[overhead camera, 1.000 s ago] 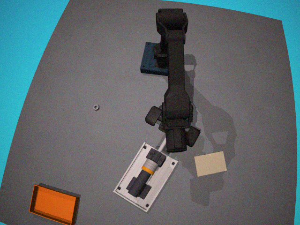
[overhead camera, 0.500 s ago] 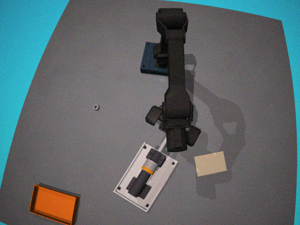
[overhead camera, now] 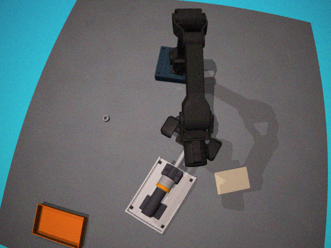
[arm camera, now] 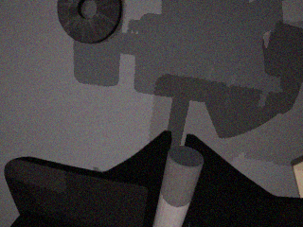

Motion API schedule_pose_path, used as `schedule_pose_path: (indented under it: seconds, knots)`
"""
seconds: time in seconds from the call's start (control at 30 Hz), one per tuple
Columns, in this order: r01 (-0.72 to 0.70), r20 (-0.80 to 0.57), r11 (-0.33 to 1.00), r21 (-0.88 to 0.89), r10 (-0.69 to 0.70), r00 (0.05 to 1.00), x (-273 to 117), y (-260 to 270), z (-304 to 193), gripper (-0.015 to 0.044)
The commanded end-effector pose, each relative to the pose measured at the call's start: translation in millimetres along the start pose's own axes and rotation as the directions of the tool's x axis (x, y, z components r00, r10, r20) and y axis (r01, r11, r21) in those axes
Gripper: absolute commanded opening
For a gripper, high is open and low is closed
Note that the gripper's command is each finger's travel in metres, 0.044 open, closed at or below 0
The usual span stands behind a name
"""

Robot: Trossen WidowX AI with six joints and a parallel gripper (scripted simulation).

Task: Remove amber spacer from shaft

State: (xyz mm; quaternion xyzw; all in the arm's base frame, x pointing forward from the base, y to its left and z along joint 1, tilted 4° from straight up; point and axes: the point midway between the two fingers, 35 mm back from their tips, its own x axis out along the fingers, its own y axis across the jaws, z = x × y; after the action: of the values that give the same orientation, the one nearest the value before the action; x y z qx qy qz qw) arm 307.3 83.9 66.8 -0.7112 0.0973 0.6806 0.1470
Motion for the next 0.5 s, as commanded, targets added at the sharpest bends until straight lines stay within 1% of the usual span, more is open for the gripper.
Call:
schedule_pose_path:
  seconds: [0.0, 0.47]
  knots:
    - [0.002, 0.003, 1.000, 0.004, -0.002, 1.000, -0.2, -0.4, 1.6, 0.0000]
    - [0.002, 0.003, 1.000, 0.004, -0.002, 1.000, -0.1, -0.4, 3.3, 0.0000]
